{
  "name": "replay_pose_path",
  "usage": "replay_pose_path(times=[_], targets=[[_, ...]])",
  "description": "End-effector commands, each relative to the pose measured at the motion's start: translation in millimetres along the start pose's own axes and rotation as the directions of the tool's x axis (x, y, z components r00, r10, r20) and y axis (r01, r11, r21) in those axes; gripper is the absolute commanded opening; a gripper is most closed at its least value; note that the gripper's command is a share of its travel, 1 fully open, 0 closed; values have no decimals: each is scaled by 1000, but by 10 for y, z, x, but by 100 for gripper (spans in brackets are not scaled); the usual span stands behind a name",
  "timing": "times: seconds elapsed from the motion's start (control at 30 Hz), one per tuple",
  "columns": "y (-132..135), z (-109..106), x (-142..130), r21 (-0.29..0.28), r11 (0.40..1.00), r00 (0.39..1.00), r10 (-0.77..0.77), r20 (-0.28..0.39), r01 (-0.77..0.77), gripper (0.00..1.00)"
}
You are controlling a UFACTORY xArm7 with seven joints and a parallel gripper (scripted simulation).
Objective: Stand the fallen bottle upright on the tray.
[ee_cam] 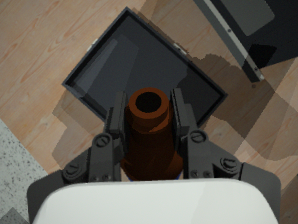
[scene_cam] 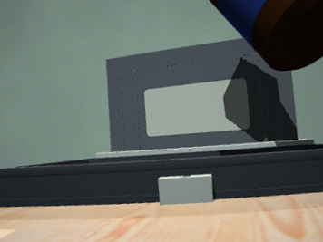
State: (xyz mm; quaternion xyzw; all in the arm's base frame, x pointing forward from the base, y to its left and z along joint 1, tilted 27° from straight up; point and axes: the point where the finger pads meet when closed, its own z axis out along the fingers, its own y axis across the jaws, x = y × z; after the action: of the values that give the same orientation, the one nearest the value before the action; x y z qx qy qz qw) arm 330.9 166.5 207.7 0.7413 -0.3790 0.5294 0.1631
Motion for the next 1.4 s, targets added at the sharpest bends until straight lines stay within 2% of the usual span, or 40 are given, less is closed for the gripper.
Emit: replay_pose_path(times=[0.0, 0.43, 0.73, 1.37], targets=[[-11, -12, 4, 2, 1000, 1000, 2, -16, -2, 0], [-11, -17, 0, 3, 1000, 994, 2, -106, -2, 0], [-9, -16, -4, 3, 1000, 990, 2, -138, -2, 0], [-9, -15, -5, 3, 1000, 989, 2, -148, -2, 0]])
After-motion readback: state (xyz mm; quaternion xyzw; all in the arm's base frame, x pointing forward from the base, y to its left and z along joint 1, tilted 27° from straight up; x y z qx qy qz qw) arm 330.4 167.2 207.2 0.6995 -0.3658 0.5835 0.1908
